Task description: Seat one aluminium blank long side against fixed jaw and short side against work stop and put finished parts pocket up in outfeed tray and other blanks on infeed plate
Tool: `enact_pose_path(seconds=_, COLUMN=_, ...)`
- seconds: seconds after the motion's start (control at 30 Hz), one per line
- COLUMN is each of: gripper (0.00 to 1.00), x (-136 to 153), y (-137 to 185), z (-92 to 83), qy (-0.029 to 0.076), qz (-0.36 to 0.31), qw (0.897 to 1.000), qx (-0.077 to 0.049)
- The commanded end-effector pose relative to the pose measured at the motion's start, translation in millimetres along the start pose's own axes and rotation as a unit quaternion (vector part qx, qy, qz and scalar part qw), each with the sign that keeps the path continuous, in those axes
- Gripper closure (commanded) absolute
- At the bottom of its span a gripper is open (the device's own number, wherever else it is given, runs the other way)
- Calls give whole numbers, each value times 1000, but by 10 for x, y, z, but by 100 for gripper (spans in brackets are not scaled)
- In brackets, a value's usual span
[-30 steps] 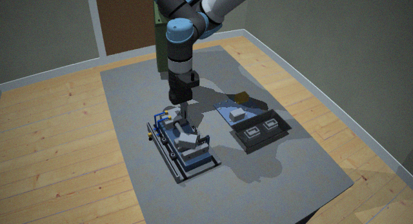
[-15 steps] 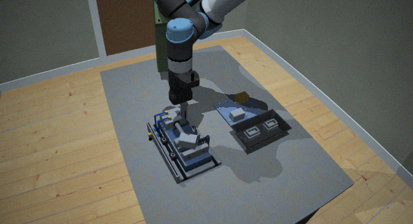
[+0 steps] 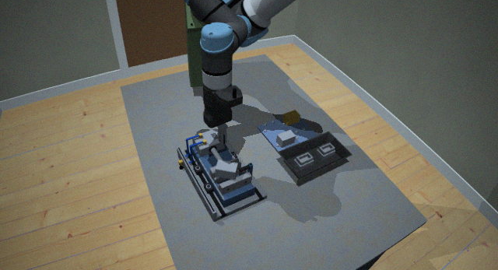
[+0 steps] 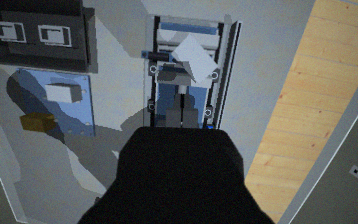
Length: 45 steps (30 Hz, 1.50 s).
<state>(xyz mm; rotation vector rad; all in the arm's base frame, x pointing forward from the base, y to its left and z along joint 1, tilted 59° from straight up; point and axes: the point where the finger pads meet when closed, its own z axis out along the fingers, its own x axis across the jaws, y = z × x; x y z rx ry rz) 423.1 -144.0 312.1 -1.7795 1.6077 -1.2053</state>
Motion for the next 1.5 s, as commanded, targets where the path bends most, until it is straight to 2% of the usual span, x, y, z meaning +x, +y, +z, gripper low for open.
enact_pose_path(seconds=0.0, gripper=100, x=21, y=-84, z=-8, qy=-1, qz=-57, qw=998, qx=0)
enact_pose_path(seconds=0.07, gripper=100, x=21, y=-84, z=-8, qy=-1, qz=-57, qw=998, qx=0)
enact_pose_path(seconds=0.17, gripper=100, x=43, y=-172, z=-13, qy=-1, qz=-122, qw=992, qx=0)
enact_pose_path(seconds=0.27, gripper=100, x=66, y=-257, z=-15, qy=-1, qz=-188, qw=982, qx=0)
enact_pose_path(seconds=0.37, gripper=100, x=88, y=-332, z=-15, qy=-1, qz=-248, qw=969, qx=0)
enact_pose_path(seconds=0.57, gripper=100, x=132, y=-462, z=-10, qy=0, qz=-353, qw=936, qx=0)
enact_pose_path(seconds=0.63, gripper=100, x=132, y=-462, z=-10, qy=0, qz=-353, qw=936, qx=0)
enact_pose_path(seconds=0.77, gripper=100, x=146, y=-501, z=-7, qy=0, qz=-385, qw=923, qx=1)
enact_pose_path(seconds=0.9, gripper=100, x=149, y=-508, z=-7, qy=0, qz=-391, qw=920, qx=1)
enact_pose_path(seconds=0.93, gripper=0, x=149, y=-508, z=-7, qy=0, qz=-391, qw=920, qx=1)
enact_pose_path(seconds=1.47, gripper=0, x=149, y=-508, z=-7, qy=0, qz=-391, qw=920, qx=1)
